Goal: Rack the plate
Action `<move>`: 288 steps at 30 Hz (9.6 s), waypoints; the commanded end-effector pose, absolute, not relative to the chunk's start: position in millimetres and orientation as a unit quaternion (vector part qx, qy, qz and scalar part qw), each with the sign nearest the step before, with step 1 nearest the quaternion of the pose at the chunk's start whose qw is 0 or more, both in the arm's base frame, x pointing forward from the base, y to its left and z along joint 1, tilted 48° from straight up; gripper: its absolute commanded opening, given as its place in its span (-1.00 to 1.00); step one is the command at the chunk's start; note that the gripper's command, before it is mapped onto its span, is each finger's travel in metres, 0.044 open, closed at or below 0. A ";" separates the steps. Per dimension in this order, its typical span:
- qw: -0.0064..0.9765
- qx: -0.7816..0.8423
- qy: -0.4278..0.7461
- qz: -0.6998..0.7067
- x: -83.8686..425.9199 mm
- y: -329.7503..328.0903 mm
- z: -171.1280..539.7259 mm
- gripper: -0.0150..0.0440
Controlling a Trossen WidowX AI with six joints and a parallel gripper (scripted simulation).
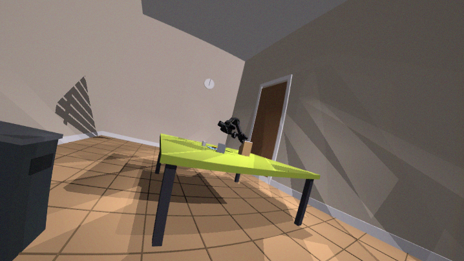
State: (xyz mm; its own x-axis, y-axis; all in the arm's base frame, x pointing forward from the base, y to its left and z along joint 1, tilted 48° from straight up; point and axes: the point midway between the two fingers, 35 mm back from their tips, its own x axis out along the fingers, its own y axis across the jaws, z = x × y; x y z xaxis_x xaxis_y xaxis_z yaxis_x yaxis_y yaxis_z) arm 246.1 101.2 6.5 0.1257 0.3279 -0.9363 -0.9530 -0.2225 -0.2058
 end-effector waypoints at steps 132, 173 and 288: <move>0.664 -0.288 0.628 -0.287 299.4 -127.6 46.9 0.73; 0.666 -0.282 0.632 -0.279 311.8 -16.9 133.4 -0.49; 0.730 -0.207 0.488 0.431 277.3 3.4 -45.8 -0.49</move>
